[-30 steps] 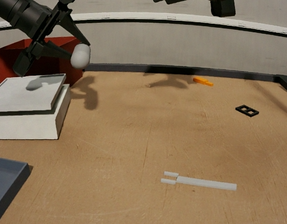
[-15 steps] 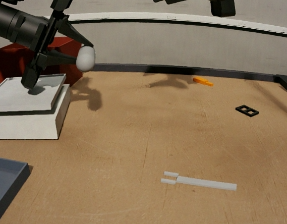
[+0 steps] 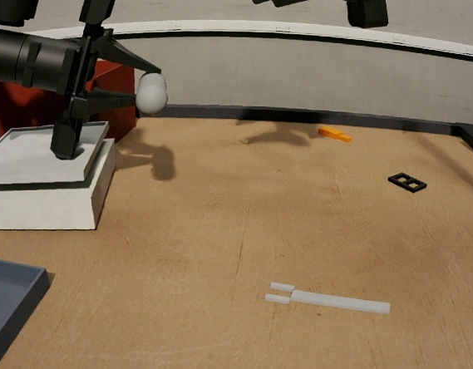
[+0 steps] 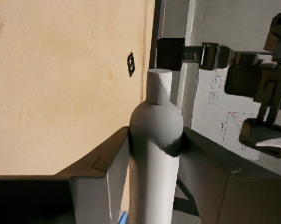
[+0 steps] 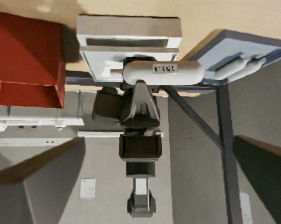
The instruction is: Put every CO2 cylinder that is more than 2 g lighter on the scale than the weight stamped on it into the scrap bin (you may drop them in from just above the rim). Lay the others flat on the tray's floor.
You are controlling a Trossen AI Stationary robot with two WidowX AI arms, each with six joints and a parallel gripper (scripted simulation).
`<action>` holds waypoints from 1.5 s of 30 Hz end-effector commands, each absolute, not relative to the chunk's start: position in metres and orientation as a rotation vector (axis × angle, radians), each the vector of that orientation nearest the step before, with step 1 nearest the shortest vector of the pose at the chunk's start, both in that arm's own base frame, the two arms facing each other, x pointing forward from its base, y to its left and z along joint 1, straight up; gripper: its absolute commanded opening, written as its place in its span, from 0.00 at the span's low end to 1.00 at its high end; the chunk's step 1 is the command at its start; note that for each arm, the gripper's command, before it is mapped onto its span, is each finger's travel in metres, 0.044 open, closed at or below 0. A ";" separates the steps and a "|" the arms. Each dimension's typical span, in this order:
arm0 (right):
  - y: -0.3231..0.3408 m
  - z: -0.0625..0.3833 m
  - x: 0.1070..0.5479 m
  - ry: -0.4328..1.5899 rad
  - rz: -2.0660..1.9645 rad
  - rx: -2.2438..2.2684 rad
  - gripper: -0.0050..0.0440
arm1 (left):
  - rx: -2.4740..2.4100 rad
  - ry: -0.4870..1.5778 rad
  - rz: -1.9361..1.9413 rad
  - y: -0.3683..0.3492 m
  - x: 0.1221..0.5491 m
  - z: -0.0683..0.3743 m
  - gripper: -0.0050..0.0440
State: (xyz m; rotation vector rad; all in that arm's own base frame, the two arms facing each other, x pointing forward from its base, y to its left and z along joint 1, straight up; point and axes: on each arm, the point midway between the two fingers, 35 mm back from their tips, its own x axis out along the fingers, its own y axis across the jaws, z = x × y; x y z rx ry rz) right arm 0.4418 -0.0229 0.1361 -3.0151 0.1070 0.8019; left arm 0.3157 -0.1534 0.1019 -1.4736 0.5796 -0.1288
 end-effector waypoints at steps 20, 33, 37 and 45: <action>-0.024 0.147 0.444 0.112 0.762 -3.026 1.00 | -1.561 0.333 -0.388 -0.157 0.325 0.144 0.00; -0.024 0.147 0.444 0.112 0.762 -3.026 1.00 | -1.566 0.312 -0.406 -0.157 0.328 0.155 0.00; -0.024 0.147 0.444 0.112 0.762 -3.026 1.00 | -1.565 0.315 -0.409 -0.158 0.328 0.158 0.00; -0.026 0.146 0.452 0.116 0.759 -3.027 1.00 | -1.566 0.313 -0.410 -0.158 0.328 0.158 0.00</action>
